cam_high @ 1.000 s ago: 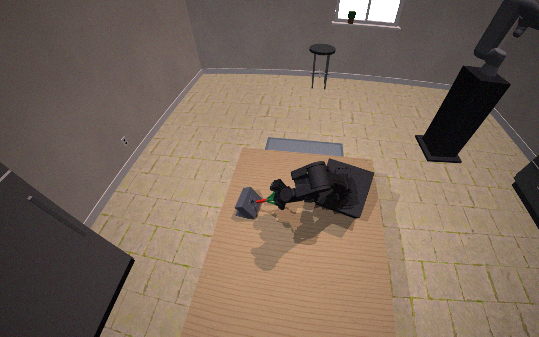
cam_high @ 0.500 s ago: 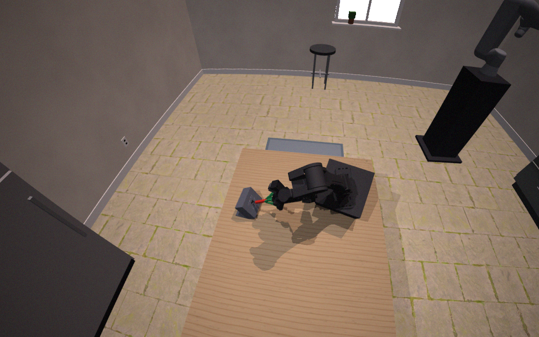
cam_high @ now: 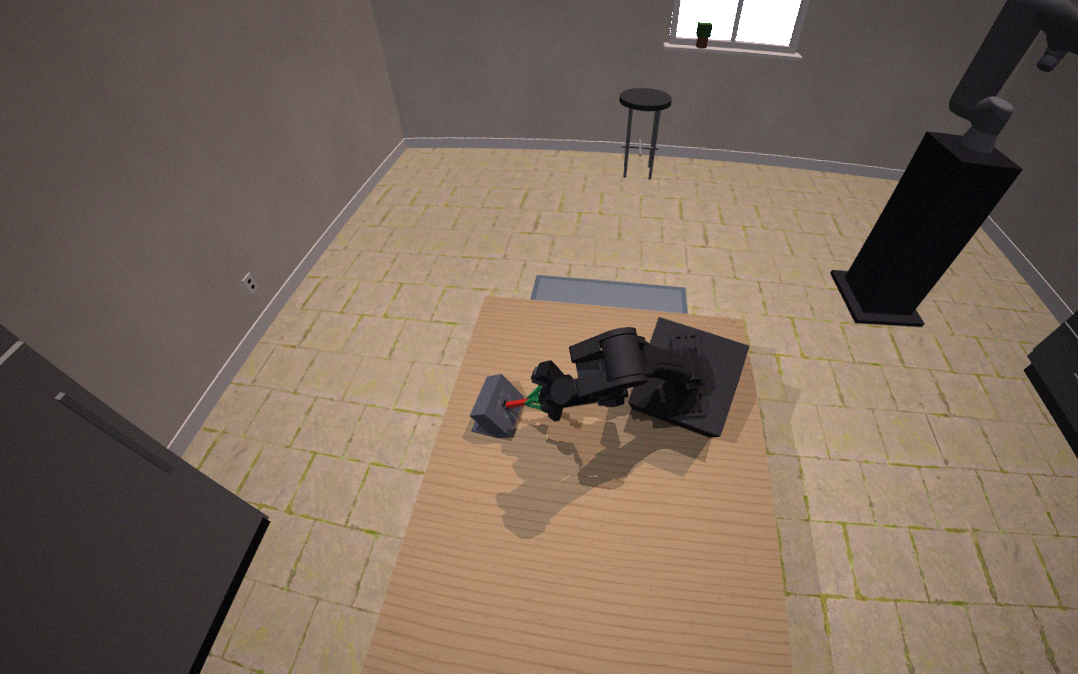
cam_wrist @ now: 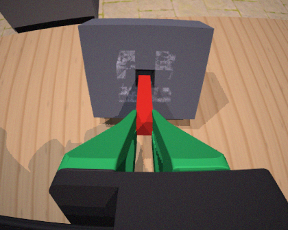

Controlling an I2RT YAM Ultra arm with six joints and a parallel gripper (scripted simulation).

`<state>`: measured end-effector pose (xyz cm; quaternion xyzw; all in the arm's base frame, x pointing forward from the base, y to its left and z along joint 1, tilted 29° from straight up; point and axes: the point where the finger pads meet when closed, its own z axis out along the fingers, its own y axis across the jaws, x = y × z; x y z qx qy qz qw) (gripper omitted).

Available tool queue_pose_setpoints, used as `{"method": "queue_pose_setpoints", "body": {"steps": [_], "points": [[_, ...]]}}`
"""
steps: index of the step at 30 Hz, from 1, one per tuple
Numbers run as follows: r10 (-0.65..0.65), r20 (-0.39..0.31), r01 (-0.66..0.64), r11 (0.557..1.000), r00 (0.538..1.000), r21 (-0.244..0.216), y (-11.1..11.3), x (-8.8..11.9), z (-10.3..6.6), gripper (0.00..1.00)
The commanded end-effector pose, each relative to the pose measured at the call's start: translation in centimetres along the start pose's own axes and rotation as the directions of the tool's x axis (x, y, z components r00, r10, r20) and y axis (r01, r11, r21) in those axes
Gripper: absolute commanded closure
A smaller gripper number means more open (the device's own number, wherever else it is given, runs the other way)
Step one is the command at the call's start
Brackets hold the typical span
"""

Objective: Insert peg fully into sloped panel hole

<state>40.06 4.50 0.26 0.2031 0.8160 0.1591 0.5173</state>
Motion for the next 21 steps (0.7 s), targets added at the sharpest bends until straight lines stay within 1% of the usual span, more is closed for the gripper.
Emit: {"method": "queue_pose_setpoints", "body": {"steps": [1, 5, 18, 21], "points": [[0.005, 0.032, -0.006, 1.0, 0.999, 0.01, -0.4, -1.1, 0.9, 1.0], [0.005, 0.032, -0.006, 1.0, 0.999, 0.01, -0.4, -1.1, 0.9, 1.0], [0.005, 0.032, -0.006, 1.0, 0.999, 0.01, -0.5, -1.2, 2.3, 1.0], [0.005, 0.032, -0.006, 1.0, 0.999, 0.01, -0.5, -1.2, 2.4, 1.0]]}}
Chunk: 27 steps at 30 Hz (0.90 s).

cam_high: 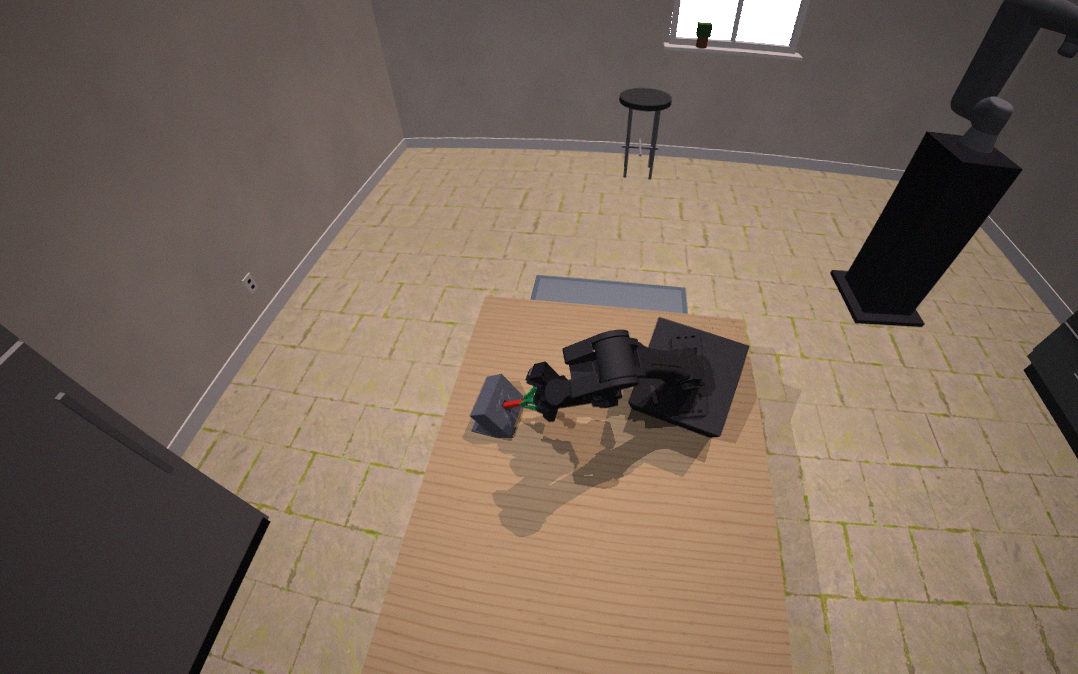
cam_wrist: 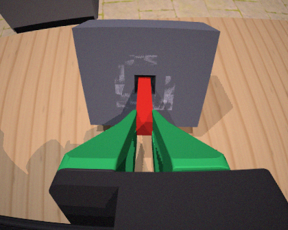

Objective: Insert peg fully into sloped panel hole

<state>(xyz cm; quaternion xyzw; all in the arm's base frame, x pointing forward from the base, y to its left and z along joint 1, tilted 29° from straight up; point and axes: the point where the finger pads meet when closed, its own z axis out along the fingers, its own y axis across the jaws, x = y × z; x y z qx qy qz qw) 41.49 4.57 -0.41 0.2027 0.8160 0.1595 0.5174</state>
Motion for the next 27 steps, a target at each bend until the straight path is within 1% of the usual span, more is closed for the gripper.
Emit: {"method": "queue_pose_setpoints", "body": {"steps": [1, 14, 16, 17, 25, 27], "points": [[0.006, 0.032, -0.006, 1.0, 0.999, 0.012, -0.5, -1.2, 0.9, 1.0], [0.006, 0.033, -0.006, 1.0, 0.999, 0.012, -0.6, -1.3, 2.2, 1.0], [0.006, 0.033, -0.006, 1.0, 0.999, 0.012, -0.6, -1.3, 2.2, 1.0], [0.002, 0.01, -0.002, 1.0, 1.0, -0.003, 0.0, -0.4, 1.5, 1.0], [0.002, 0.01, -0.002, 1.0, 1.0, -0.003, 0.0, -0.4, 1.5, 1.0], [0.002, 0.01, -0.002, 1.0, 1.0, -0.003, 0.0, -0.4, 1.5, 0.77]]}}
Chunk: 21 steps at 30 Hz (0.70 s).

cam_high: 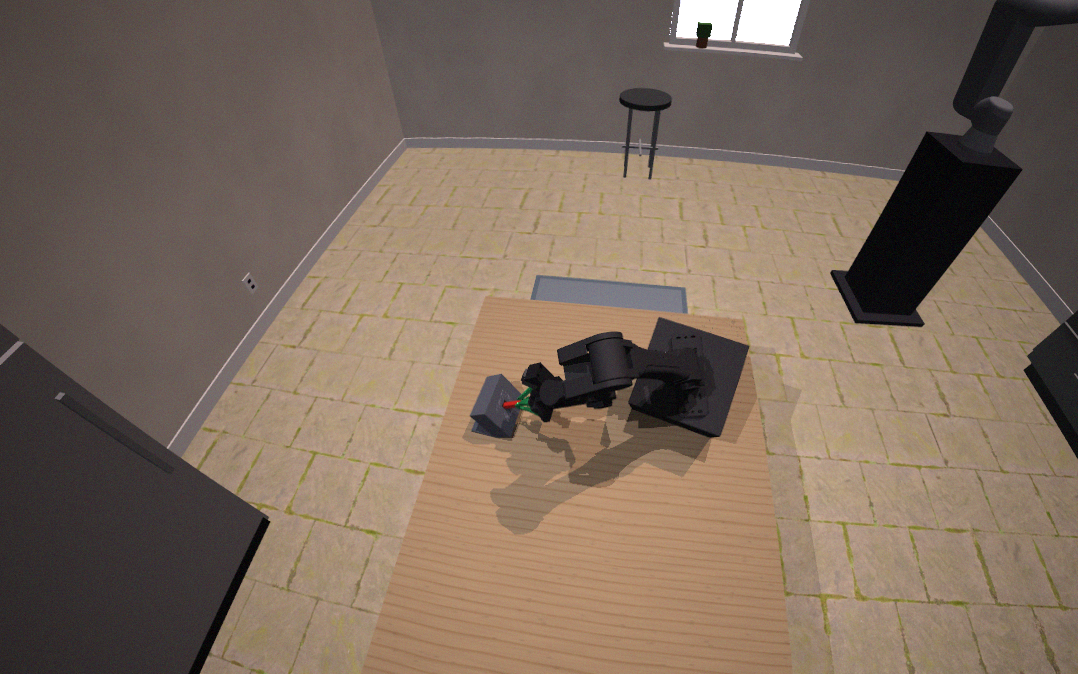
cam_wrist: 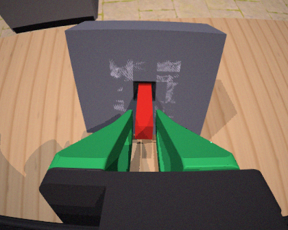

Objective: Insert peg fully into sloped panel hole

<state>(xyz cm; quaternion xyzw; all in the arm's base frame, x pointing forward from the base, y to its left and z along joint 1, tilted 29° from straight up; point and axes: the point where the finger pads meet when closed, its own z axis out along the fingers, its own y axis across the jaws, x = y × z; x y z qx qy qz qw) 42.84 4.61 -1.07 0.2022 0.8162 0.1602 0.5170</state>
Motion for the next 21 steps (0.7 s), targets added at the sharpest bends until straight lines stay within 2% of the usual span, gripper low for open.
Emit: {"method": "queue_pose_setpoints", "body": {"steps": [1, 4, 6, 9, 14, 21], "points": [[0.002, 0.011, -0.002, 1.0, 1.0, -0.001, 0.1, -0.4, 0.0, 0.66], [0.002, 0.011, -0.002, 1.0, 1.0, -0.001, 0.1, -0.4, 0.0, 0.32], [0.002, 0.011, -0.002, 1.0, 1.0, -0.001, 0.1, -0.4, 0.0, 0.32], [0.002, 0.011, -0.002, 1.0, 1.0, -0.001, 0.1, -0.4, 0.0, 0.0], [0.002, 0.011, -0.002, 1.0, 1.0, -0.001, 0.1, -0.4, 0.0, 0.0], [0.006, 0.019, -0.006, 1.0, 1.0, -0.001, 0.4, -0.5, -1.8, 0.0]]}}
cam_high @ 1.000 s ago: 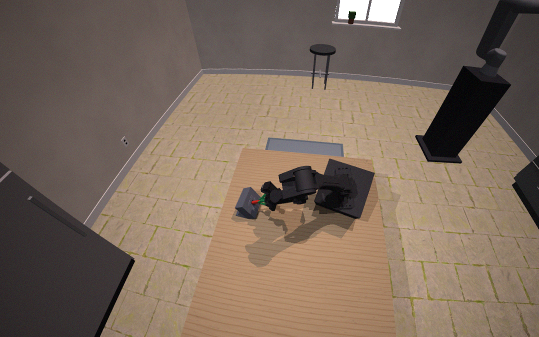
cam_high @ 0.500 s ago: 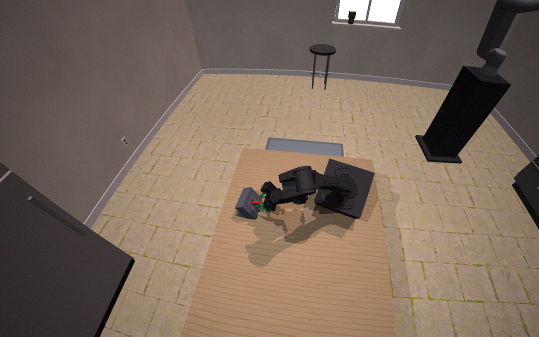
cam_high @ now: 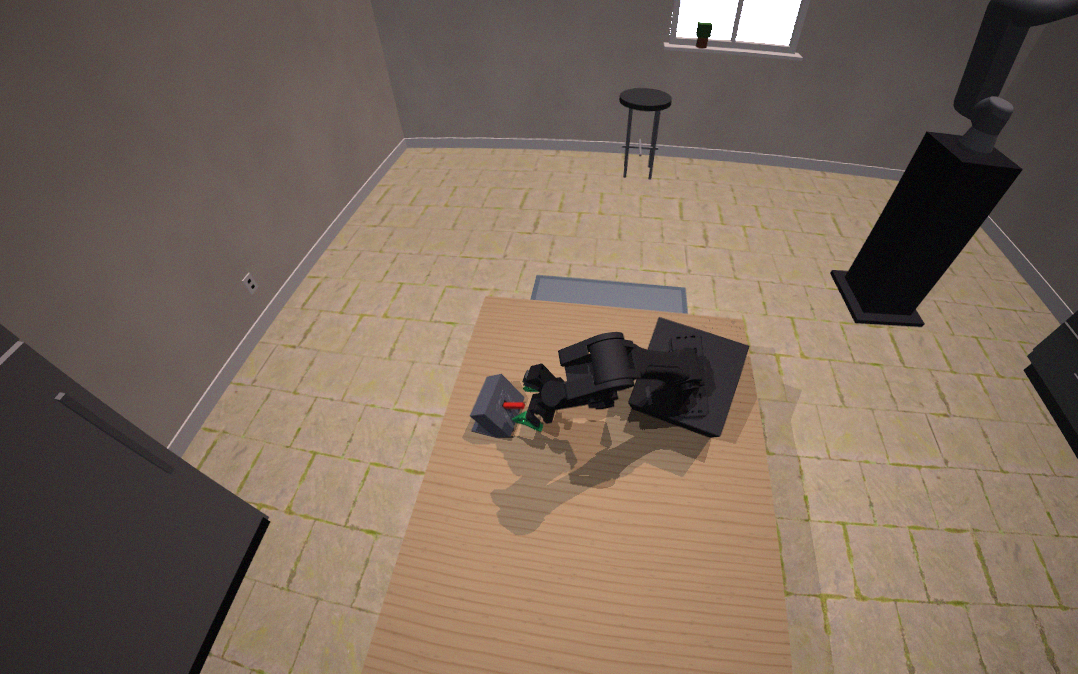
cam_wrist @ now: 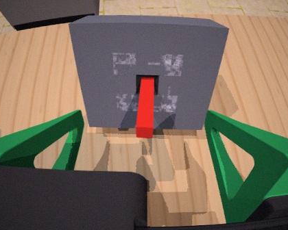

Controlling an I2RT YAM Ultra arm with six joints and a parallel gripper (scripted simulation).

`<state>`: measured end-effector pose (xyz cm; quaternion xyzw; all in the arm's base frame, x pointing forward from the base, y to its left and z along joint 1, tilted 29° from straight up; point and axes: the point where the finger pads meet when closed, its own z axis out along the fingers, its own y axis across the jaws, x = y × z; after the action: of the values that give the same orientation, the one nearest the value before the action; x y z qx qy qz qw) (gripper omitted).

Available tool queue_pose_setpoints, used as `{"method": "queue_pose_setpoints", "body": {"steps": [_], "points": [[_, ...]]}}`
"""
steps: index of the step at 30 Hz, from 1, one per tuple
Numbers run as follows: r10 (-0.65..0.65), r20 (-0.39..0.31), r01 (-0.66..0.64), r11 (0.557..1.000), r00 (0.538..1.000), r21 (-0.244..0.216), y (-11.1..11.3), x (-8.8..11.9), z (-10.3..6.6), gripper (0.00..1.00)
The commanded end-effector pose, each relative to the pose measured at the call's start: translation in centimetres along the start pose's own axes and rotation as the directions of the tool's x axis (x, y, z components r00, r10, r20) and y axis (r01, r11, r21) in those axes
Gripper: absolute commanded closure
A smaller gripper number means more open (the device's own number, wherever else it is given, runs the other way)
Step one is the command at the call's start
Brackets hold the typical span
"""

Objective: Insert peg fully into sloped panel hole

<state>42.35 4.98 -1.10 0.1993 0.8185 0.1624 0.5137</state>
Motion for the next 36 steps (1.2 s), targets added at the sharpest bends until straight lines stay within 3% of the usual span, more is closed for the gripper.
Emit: {"method": "queue_pose_setpoints", "body": {"steps": [1, 26, 36], "points": [[0.009, 0.028, -0.009, 1.0, 1.0, 0.003, 0.2, -0.9, -1.4, 0.0], [0.013, 0.043, -0.014, 1.0, 0.999, 0.021, -0.1, -0.4, -8.6, 0.0], [0.013, 0.05, -0.014, 1.0, 0.999, 0.011, 0.2, 0.0, -9.5, 0.0]]}}
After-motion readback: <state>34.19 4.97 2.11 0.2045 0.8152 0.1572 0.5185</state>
